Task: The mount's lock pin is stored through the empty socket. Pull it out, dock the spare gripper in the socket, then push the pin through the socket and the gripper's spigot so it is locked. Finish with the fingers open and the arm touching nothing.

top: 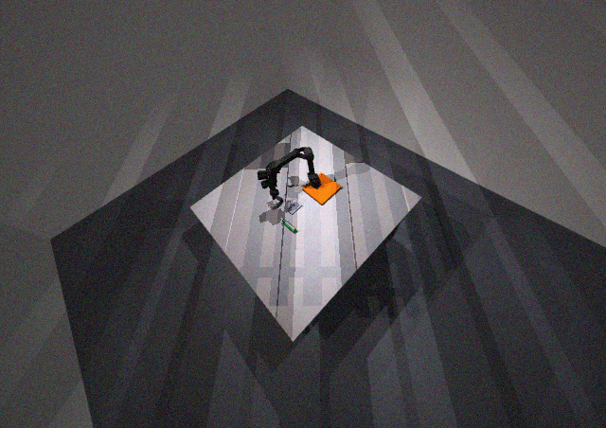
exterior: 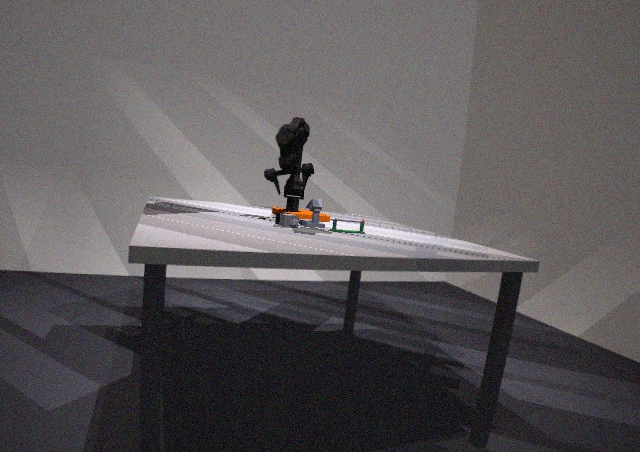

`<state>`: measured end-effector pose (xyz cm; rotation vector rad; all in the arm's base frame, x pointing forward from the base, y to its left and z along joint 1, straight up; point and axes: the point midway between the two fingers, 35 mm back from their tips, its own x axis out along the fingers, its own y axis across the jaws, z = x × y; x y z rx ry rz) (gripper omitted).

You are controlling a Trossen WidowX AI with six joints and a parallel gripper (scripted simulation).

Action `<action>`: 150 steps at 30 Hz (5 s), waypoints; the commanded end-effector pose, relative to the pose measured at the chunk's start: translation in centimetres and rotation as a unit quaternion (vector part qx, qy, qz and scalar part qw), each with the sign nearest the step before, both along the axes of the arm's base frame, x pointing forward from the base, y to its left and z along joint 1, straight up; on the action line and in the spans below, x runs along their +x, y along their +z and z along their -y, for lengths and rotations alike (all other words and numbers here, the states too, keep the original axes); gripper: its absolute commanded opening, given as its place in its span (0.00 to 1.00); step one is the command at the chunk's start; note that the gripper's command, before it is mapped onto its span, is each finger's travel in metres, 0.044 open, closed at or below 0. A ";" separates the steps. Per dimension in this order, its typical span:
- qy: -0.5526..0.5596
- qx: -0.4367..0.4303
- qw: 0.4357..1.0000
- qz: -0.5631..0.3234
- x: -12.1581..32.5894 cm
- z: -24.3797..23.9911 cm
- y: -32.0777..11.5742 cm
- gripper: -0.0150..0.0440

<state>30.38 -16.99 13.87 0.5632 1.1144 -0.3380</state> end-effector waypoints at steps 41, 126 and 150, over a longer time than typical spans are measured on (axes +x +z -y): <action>0.297 -0.155 0.940 0.063 -0.1 -0.1 -7.7 1.00; 0.297 -0.151 0.941 0.059 -0.4 -0.4 -1.1 0.25; 0.311 -0.148 0.938 -0.046 -1.5 -3.5 -2.6 0.25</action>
